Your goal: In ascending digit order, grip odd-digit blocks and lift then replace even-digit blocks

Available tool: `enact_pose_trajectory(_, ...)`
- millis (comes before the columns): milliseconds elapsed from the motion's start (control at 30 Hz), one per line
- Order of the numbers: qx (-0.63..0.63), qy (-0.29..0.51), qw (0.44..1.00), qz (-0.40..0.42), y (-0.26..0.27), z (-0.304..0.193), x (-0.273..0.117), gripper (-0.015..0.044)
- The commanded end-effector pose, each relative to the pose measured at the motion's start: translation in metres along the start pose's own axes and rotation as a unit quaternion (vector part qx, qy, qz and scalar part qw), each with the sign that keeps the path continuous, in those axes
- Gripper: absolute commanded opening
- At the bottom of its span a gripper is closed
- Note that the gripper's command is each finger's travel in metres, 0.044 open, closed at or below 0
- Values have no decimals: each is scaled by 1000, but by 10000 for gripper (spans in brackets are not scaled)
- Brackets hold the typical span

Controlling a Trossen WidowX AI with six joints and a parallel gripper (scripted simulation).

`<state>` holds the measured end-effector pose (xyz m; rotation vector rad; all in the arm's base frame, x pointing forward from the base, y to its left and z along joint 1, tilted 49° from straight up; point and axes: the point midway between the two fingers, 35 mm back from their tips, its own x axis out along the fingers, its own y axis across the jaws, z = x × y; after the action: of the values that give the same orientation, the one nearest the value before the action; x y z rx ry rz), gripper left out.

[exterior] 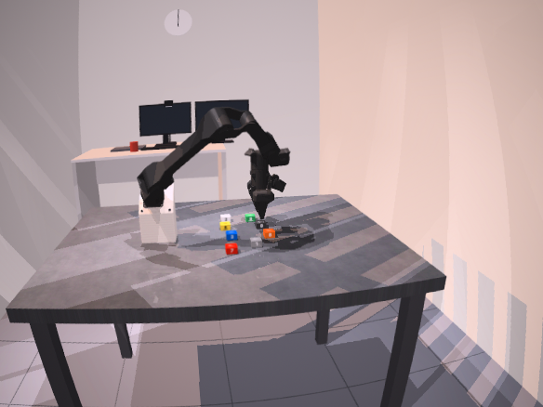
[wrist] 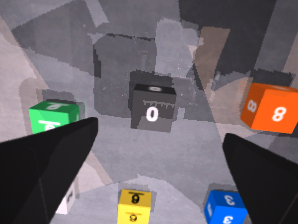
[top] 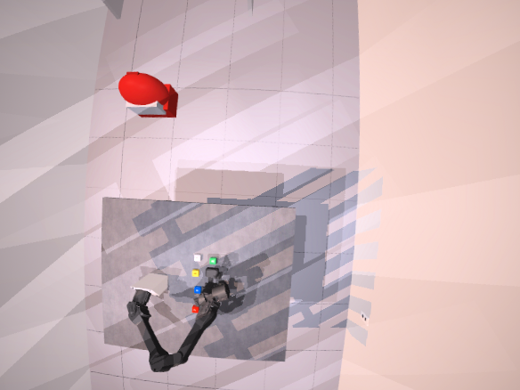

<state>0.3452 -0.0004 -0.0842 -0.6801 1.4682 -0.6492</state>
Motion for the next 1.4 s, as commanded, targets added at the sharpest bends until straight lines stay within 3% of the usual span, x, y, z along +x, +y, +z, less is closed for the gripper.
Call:
enact_pose_trajectory(0, -3, 0, 1000, -2, -1, -1, 6, 400)
enact_pose_trajectory(667, -3, 0, 1000, -3, -1, -1, 35, 400)
enact_pose_trajectory(1033, -3, 0, 1000, -3, -1, -1, 35, 120)
enact_pose_trajectory(1367, -3, 0, 1000, -3, -1, -1, 35, 120)
